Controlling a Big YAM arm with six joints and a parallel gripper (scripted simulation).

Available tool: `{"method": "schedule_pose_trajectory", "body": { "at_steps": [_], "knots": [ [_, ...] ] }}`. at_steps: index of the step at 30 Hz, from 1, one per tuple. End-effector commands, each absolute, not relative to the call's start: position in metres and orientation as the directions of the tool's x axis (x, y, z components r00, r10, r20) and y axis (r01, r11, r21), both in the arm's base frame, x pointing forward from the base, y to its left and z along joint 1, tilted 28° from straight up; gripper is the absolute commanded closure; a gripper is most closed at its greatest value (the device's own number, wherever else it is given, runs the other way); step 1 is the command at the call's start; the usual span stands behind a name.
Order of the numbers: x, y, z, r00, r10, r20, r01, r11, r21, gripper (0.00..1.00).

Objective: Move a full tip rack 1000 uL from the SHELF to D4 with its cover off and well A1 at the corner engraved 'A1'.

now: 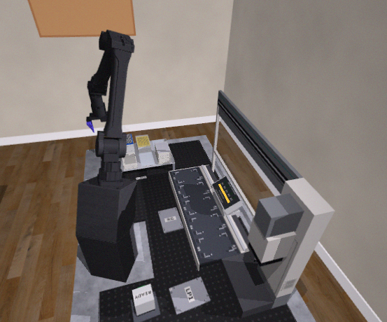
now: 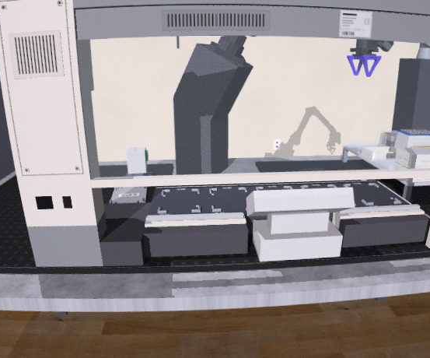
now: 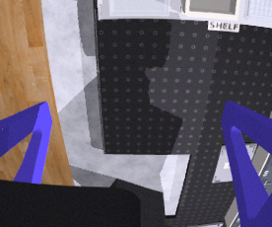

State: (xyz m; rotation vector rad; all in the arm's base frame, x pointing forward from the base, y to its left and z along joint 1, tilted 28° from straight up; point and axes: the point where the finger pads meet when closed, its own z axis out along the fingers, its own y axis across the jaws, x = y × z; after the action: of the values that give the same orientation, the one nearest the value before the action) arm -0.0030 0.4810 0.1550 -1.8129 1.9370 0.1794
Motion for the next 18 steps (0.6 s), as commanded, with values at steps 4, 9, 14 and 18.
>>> {"method": "schedule_pose_trajectory", "body": {
  "at_steps": [4,9,14,18],
  "knots": [
    [0.003,0.515,0.184,-0.010,-0.895,-0.446,-0.968,0.121,-0.221,0.00],
    [0.004,0.538,0.196,-0.010,-0.894,-0.448,-0.968,0.122,-0.221,0.00],
    [0.005,0.555,0.205,-0.010,-0.894,-0.449,-0.968,0.122,-0.221,0.00],
    [0.006,0.569,0.211,-0.010,-0.893,-0.449,-0.968,0.122,-0.221,0.00]
  ]
}}
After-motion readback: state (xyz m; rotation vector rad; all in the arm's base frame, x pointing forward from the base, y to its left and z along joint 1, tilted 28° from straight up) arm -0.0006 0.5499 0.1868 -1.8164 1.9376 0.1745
